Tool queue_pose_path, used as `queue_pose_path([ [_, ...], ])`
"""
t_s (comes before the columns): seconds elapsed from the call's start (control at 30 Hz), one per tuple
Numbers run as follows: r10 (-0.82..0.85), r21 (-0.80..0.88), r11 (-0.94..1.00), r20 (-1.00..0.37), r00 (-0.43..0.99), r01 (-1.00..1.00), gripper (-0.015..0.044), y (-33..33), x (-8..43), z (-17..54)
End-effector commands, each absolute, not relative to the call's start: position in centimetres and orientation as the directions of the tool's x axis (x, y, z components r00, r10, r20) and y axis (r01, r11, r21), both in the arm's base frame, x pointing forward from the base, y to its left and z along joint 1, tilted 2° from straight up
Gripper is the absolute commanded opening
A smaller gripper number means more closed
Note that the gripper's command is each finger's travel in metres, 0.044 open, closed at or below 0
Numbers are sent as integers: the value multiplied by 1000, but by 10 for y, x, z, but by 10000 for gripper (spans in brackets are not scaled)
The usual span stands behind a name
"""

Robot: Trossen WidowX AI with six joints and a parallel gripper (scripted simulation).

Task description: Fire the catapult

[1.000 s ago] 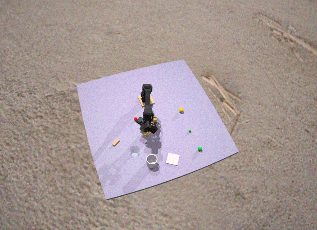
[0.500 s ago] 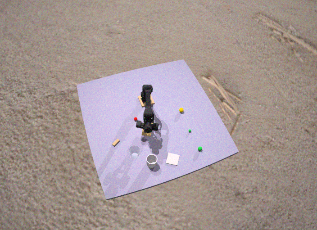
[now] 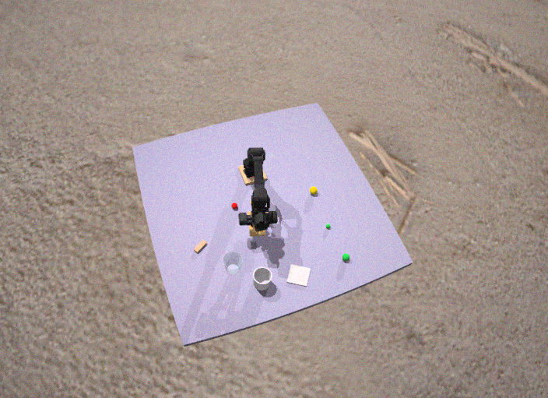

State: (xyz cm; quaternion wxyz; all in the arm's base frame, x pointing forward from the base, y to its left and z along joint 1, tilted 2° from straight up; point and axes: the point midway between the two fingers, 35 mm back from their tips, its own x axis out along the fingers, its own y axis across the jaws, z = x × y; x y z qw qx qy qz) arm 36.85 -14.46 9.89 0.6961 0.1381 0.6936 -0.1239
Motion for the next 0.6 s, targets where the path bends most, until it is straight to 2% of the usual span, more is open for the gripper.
queue_pose_path([
  [0.0, 17, 23, 934, -1000, 20, 356, 0, -144, 371, 98],
  [0.57, 18, 24, 934, -1000, 20, 356, 0, -144, 373, 71],
])
